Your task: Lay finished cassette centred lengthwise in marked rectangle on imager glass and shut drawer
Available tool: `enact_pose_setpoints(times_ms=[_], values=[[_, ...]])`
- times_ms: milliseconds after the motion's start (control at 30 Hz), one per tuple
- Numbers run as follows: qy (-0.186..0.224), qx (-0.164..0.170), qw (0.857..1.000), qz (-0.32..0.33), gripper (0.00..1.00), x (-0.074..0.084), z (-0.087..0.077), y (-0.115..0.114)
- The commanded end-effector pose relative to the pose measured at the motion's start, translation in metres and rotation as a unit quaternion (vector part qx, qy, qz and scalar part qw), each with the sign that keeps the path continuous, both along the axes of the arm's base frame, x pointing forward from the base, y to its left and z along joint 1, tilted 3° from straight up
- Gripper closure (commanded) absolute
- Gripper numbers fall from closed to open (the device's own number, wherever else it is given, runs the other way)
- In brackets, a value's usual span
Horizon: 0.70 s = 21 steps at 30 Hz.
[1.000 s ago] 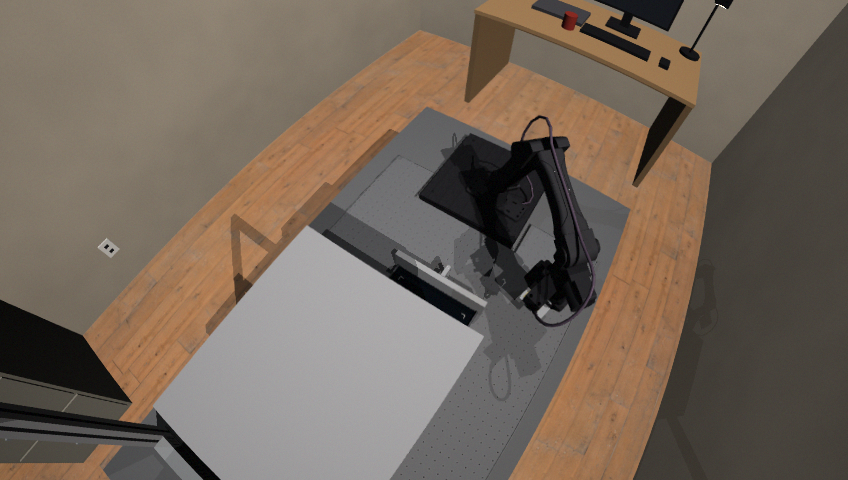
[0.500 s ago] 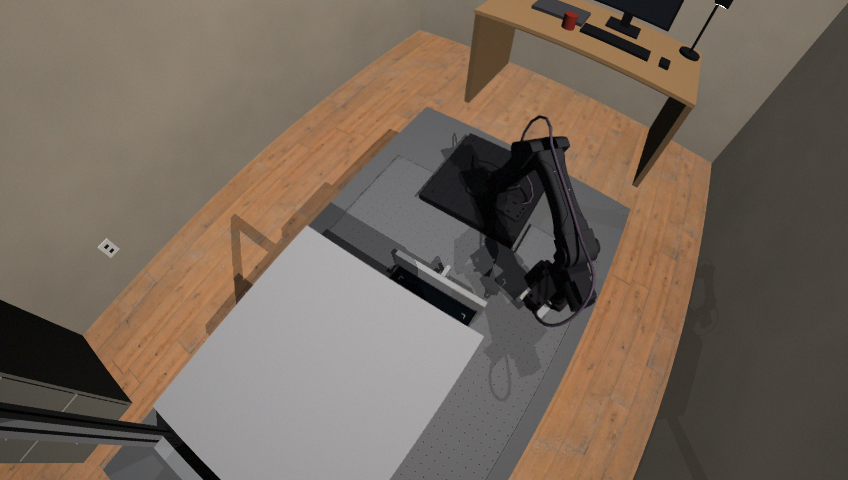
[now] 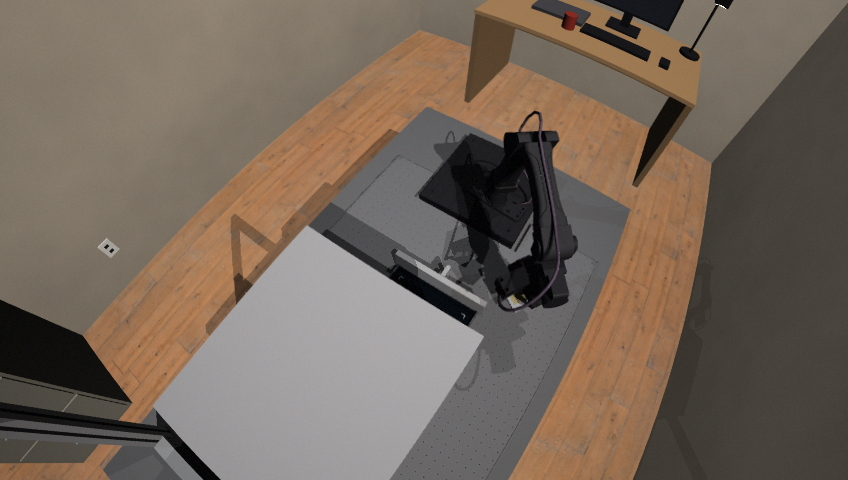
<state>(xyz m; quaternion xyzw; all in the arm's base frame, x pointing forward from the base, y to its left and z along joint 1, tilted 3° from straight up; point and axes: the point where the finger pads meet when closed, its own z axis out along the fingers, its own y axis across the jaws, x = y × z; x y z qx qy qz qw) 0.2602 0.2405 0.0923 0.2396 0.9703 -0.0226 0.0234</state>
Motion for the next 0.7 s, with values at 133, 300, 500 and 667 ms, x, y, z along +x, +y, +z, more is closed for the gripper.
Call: enact_pose_setpoints(times_ms=[133,300,500,667], values=[[-0.023,0.023,0.99,-0.141,1.0,0.016,0.012,-0.031],[-0.025,0.027,0.978,-0.206,1.0,0.023,0.012,-0.049],[-0.027,0.031,0.957,-0.287,1.0,0.033,0.013,-0.072],[-0.032,0.037,0.93,-0.365,1.0,0.044,0.016,-0.094]])
